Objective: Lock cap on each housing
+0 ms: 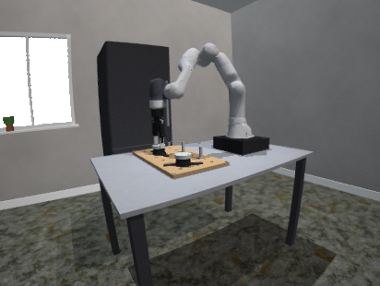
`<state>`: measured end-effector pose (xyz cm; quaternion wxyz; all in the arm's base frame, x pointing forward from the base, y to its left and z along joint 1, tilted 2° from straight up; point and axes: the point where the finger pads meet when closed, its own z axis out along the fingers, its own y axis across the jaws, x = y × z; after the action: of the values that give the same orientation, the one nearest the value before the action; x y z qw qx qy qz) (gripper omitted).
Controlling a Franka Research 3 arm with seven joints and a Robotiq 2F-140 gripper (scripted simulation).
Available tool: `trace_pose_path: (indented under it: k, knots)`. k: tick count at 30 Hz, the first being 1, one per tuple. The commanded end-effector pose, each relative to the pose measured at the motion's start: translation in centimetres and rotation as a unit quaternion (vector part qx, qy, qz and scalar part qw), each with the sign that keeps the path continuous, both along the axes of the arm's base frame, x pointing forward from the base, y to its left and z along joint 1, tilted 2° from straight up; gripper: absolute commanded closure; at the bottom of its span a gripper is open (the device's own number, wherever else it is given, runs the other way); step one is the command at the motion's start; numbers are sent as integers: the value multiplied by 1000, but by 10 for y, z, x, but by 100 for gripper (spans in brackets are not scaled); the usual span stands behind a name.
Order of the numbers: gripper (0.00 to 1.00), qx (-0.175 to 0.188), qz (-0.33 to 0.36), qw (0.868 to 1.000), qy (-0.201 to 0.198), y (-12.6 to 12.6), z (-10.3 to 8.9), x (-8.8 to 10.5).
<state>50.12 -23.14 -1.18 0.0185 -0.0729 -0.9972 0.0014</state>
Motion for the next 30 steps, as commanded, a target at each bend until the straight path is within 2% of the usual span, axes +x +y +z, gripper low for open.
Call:
trace_pose_path:
  k: [1,16,22,30]
  knots:
    - [90,-1,-2,1000,-2,0,0,2]
    - [90,0,13,1000,-2,0,0,2]
    - [90,2,66,998,-2,0,0,1]
    - [90,5,156,988,-2,0,0,1]
